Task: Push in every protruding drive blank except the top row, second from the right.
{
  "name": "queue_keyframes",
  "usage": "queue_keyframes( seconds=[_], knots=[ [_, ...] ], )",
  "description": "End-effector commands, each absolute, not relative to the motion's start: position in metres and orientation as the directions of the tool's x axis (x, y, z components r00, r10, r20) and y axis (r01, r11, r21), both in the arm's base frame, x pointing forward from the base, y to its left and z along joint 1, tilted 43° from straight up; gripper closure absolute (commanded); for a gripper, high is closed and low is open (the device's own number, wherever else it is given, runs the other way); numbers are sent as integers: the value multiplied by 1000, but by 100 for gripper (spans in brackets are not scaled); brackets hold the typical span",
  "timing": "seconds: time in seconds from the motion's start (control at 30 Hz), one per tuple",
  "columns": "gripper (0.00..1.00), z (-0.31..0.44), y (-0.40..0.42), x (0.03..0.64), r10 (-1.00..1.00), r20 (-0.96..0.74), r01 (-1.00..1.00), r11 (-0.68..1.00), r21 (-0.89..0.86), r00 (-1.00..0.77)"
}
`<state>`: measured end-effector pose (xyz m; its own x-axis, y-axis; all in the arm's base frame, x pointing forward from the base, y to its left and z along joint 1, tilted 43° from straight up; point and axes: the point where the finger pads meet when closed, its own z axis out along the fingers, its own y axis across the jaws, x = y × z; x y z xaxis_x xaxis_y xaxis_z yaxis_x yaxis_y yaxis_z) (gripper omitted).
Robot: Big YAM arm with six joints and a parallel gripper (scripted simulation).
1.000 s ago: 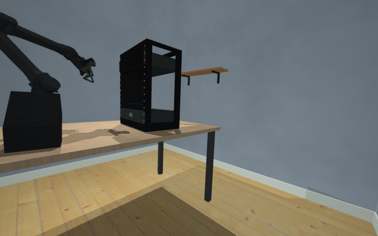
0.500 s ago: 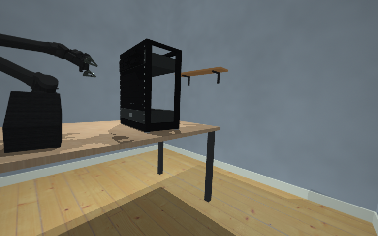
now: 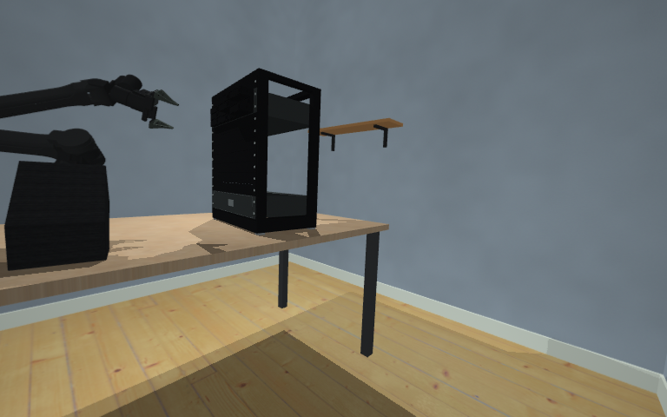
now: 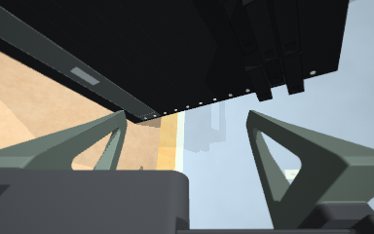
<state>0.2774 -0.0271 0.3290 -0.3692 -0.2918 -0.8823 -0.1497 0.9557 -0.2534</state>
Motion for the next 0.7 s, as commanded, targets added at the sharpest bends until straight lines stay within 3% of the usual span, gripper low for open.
queue_keyframes(
  seconds=[0.0, 0.67],
  knots=[
    [0, 326, -53, 284, -427, -859, -170, 904, -393, -284],
    [0, 293, -141, 292, -652, -758, -79, 756, -649, -15]
  ],
)
